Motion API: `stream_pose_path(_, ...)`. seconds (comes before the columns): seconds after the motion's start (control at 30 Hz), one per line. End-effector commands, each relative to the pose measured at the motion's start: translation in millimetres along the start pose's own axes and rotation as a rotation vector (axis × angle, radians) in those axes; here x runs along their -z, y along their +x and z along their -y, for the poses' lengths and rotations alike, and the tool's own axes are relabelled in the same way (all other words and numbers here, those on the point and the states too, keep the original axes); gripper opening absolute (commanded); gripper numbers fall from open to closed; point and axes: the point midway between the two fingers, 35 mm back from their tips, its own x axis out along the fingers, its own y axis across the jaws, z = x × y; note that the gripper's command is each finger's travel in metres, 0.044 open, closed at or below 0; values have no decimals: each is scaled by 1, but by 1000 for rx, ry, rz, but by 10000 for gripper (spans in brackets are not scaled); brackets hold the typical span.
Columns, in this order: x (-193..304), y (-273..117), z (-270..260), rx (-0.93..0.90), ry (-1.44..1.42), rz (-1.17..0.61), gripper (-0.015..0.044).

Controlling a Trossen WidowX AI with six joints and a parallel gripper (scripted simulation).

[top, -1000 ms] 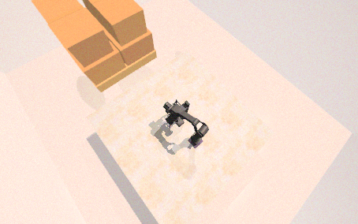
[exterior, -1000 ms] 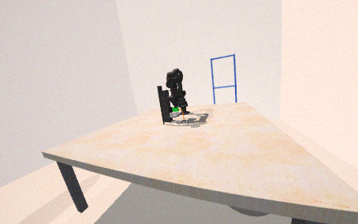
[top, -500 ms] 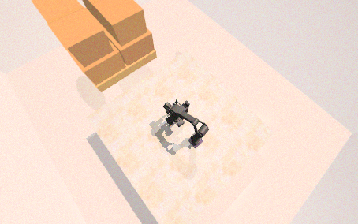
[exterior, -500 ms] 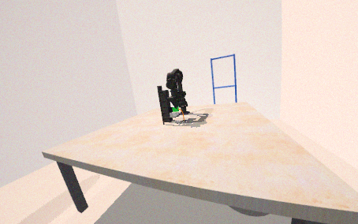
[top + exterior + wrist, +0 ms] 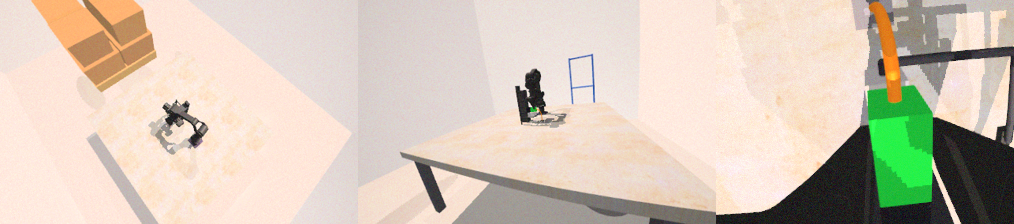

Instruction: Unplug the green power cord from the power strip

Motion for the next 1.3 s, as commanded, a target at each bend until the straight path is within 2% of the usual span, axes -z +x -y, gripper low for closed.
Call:
stream_pose_path(0.0,-17,-1,1,3,-14,31,0)
stream_pose_path(0.83,-56,-5,-4,1,-16,33,0)
stream_pose_path(1.27,-42,-3,-4,0,-17,30,341)
